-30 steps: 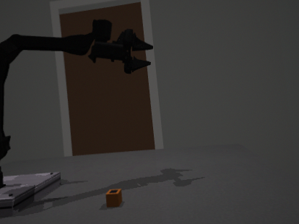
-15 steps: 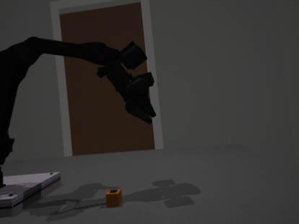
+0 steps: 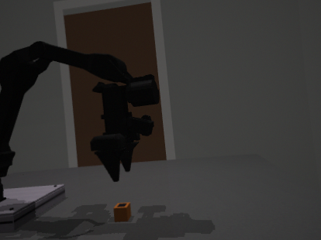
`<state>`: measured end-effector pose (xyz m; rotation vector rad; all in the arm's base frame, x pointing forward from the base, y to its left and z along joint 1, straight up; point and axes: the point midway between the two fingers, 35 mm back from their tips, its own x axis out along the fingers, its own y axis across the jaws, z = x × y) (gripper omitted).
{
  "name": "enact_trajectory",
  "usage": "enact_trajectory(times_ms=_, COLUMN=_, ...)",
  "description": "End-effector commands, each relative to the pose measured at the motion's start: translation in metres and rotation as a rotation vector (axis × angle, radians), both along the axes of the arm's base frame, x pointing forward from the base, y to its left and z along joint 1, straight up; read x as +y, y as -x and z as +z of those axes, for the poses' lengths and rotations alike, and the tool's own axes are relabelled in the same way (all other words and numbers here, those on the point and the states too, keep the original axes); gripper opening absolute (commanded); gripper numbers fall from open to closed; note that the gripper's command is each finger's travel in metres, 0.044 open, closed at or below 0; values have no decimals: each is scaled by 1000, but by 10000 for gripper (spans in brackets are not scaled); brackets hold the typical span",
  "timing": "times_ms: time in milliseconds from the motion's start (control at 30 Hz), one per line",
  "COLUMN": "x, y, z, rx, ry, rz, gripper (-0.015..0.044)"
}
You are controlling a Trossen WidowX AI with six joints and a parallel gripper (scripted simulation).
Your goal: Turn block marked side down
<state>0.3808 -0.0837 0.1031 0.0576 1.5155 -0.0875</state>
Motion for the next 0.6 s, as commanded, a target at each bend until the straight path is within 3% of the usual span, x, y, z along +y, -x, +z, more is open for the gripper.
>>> enact_trajectory(times_ms=0, x=1, y=2, z=-18, rx=12, ry=-12, rz=-7, gripper=440)
enact_trajectory(times_ms=567, x=-1, y=3, z=-54, rx=13, ry=-12, rz=-7, gripper=440)
